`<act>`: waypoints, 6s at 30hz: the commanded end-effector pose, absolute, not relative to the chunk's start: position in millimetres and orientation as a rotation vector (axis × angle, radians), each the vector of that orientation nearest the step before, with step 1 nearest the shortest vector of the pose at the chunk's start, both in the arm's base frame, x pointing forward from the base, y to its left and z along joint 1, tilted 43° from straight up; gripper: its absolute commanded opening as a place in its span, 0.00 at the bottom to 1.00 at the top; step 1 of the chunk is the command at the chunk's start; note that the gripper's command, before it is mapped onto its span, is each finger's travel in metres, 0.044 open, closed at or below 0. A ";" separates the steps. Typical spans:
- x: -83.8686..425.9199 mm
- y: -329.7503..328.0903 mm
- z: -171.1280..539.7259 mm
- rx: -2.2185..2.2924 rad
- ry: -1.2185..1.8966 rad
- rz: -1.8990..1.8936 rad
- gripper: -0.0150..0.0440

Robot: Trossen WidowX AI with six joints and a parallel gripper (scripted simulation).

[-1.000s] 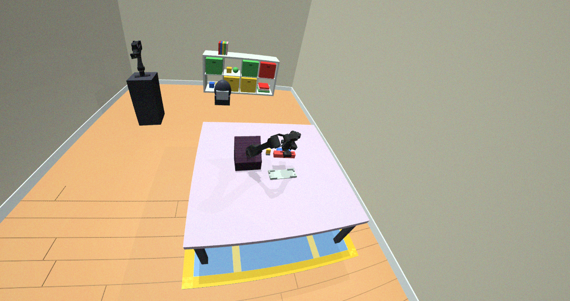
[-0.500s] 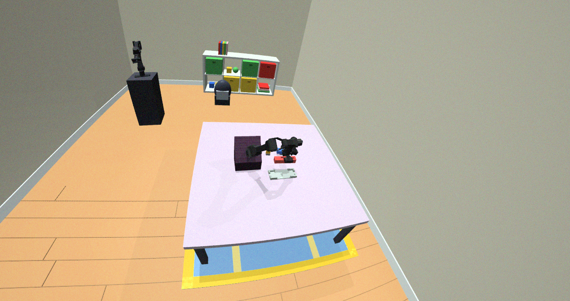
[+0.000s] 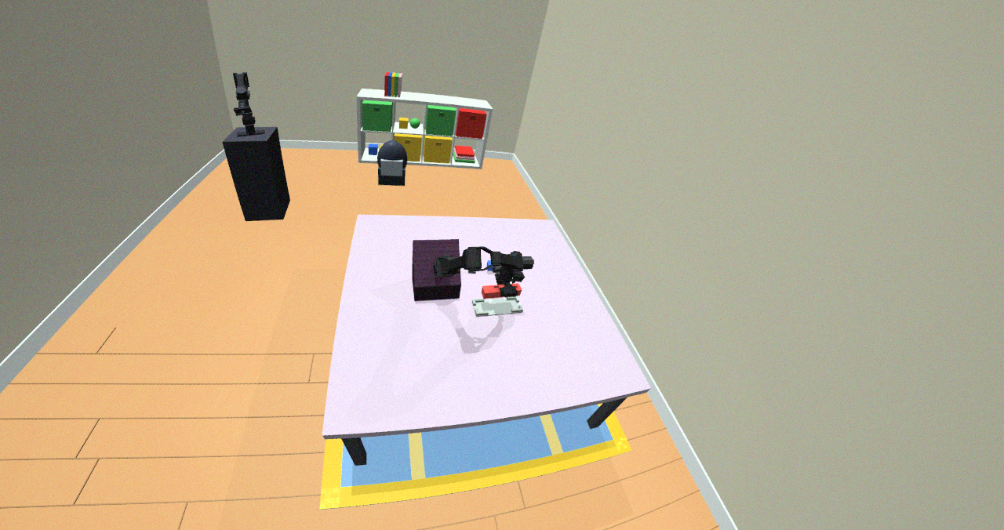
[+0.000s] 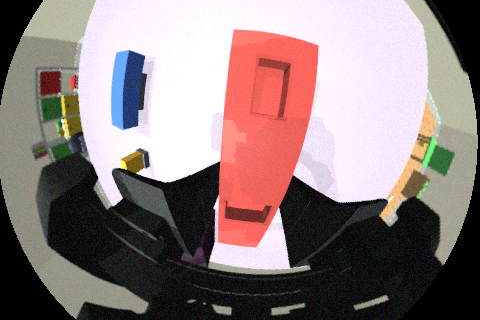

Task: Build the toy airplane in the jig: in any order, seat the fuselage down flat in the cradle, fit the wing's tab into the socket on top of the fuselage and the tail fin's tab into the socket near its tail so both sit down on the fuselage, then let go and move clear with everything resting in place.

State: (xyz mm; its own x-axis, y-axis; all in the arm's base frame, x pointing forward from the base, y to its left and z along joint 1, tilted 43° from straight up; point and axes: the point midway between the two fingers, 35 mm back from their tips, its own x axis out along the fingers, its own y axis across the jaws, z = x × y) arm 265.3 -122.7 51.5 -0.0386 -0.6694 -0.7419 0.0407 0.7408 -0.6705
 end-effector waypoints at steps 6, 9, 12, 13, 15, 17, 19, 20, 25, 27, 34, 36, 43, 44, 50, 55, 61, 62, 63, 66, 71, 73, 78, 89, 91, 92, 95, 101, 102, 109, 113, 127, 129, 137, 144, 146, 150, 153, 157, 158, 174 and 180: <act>258.0 -139.8 59.5 -0.570 1.517 -0.607 0.25; 258.0 -139.9 59.4 -0.570 1.517 -0.607 0.39; 258.1 -140.0 59.5 -0.570 1.517 -0.607 0.52; 258.1 -140.0 59.5 -0.570 1.517 -0.607 0.57; 258.1 -140.0 59.5 -0.570 1.517 -0.607 0.59; 258.1 -140.0 59.5 -0.570 1.517 -0.607 0.59; 258.1 -140.0 59.5 -0.570 1.517 -0.607 0.59; 258.1 -140.0 59.5 -0.570 1.517 -0.607 0.59; 258.1 -140.0 59.5 -0.570 1.517 -0.607 0.59; 258.1 -140.0 59.5 -0.570 1.517 -0.607 0.59; 258.2 -141.6 57.7 -0.570 1.517 -0.607 0.59; 258.3 -143.8 55.4 -0.570 1.517 -0.607 0.59; 258.4 -151.5 47.2 -0.570 1.517 -0.607 0.59; 258.4 -152.6 46.1 -0.570 1.517 -0.607 0.59; 257.9 -159.3 39.3 -0.570 1.517 -0.607 0.59; 257.2 -164.9 33.8 -0.571 1.517 -0.608 0.59; 256.3 -167.6 33.0 -0.569 1.518 -0.616 0.57; 256.3 -167.6 33.0 -0.569 1.518 -0.616 0.56; 256.3 -167.6 33.0 -0.569 1.518 -0.616 0.55; 256.3 -167.6 33.0 -0.569 1.518 -0.616 0.48; 256.3 -167.6 33.0 -0.569 1.518 -0.616 0.35; 256.3 -167.6 33.0 -0.569 1.518 -0.616 0.44; 256.3 -167.6 33.0 -0.569 1.518 -0.616 0.66; 256.3 -167.6 33.0 -0.569 1.518 -0.616 1.00; 256.3 -167.6 33.0 -0.569 1.518 -0.616 1.00; 256.3 -167.6 33.0 -0.569 1.518 -0.616 1.00; 261.7 -149.2 50.3 -0.563 1.518 -0.609 1.00; 260.1 -94.5 110.4 -0.568 1.518 -0.605 1.00; 260.1 -94.5 110.4 -0.568 1.518 -0.605 1.00; 263.7 -91.3 105.3 -0.524 1.496 -0.647 1.00; 265.2 -93.2 102.6 -0.428 1.445 -0.734 1.00; 336.0 -6.0 19.6 -0.411 1.447 -0.713 1.00; 343.6 14.8 -3.1 -0.411 1.447 -0.714 1.00; 348.3 70.9 -72.3 -0.418 1.442 -0.727 1.00; 348.4 63.3 -80.8 -0.418 1.442 -0.727 1.00; 347.5 49.0 -96.2 -0.419 1.442 -0.728 1.00; 347.3 47.0 -98.2 -0.419 1.442 -0.728 1.00; 346.9 38.0 -107.9 -0.419 1.442 -0.729 1.00; 346.9 36.1 -110.0 -0.419 1.442 -0.729 1.00; 346.9 35.2 -111.0 -0.419 1.442 -0.729 1.00; 346.5 17.7 -130.1 -0.420 1.441 -0.729 1.00; 345.9 11.0 -137.0 -0.420 1.441 -0.730 1.00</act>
